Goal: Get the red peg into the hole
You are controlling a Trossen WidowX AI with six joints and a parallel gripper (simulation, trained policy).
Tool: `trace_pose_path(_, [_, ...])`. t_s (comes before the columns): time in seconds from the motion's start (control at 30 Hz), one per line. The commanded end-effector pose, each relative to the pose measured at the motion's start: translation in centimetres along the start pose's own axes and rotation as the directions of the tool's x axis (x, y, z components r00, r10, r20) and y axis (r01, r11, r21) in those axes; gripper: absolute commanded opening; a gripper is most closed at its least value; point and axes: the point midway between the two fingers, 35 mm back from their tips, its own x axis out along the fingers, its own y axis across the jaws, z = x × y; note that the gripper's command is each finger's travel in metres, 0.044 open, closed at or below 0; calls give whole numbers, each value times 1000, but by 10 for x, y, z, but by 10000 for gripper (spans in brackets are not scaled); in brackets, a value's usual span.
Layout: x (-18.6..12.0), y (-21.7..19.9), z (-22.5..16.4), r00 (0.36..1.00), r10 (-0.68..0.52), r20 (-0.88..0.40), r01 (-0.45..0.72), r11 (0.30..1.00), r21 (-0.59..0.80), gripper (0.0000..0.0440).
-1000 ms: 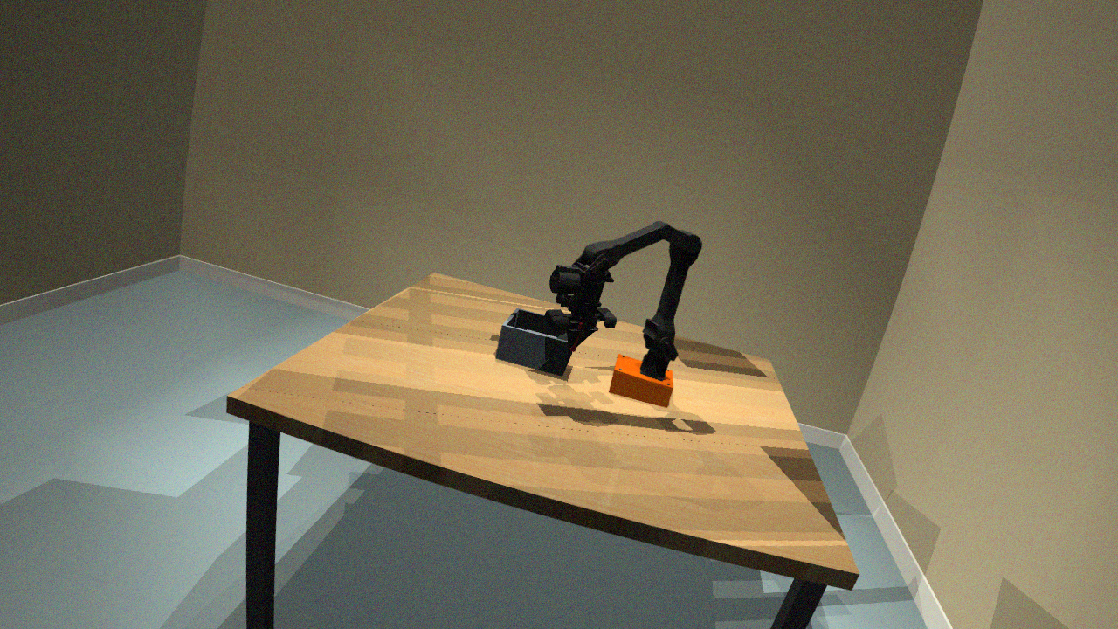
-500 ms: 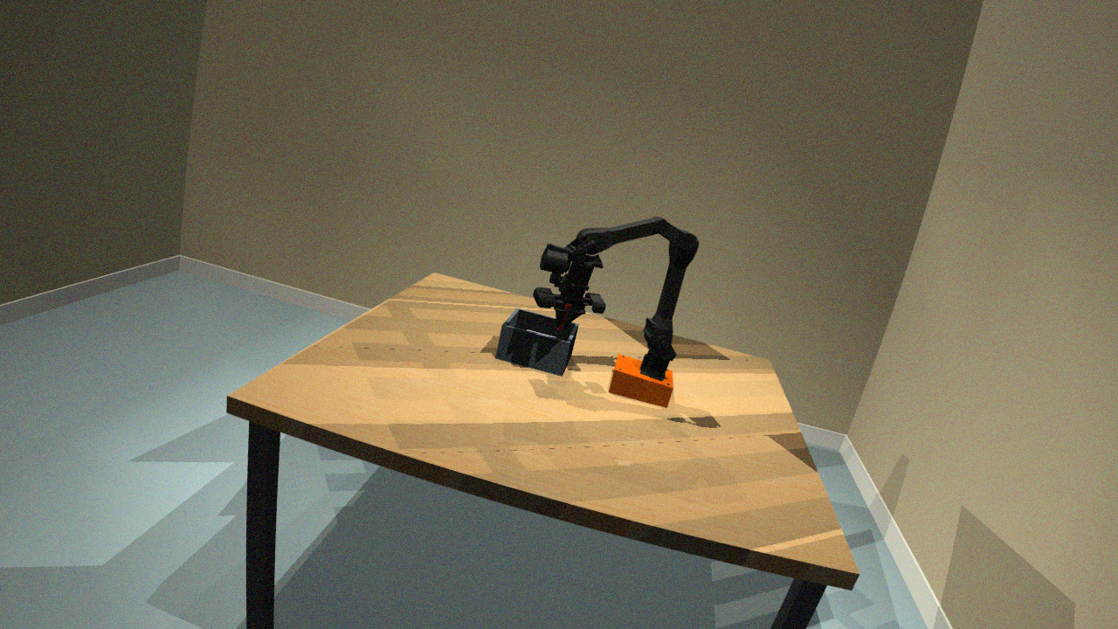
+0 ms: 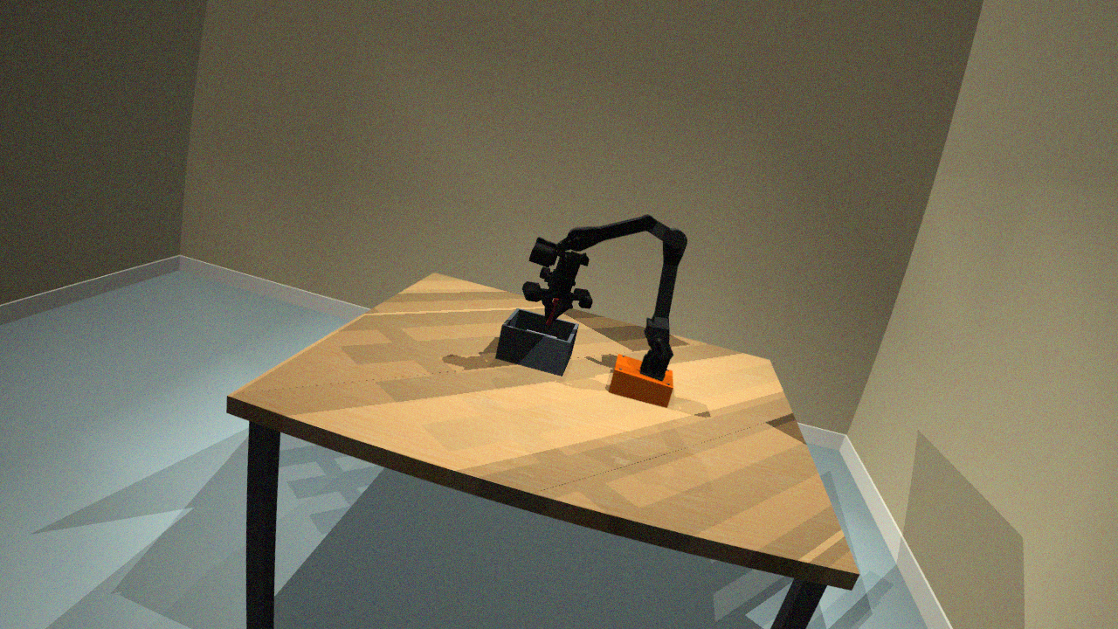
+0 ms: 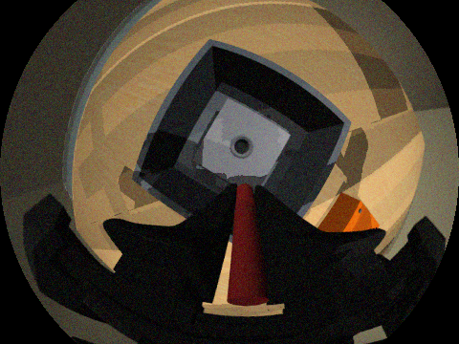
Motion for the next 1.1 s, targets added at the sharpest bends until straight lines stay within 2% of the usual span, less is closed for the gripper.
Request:
trace_pose_path(0.0, [9,2,10,1000,2,-11,-2,1000,-11,0])
trace_pose_path(0.43, [52,2,28,996,11,-83,-19,995,-98,9])
trace_pose_path(0.5, [59,1,27,995,7,-102,-19,993,-115,43])
trace_pose_path(0.63, [70,1,26,991,3,-134,-20,991,-131,139])
trace_pose_path(0.73, [73,5,33,990,13,-142,-34,989,-146,160])
trace_pose_path(1.07, [65,30,57,978,65,-198,-93,986,-139,412])
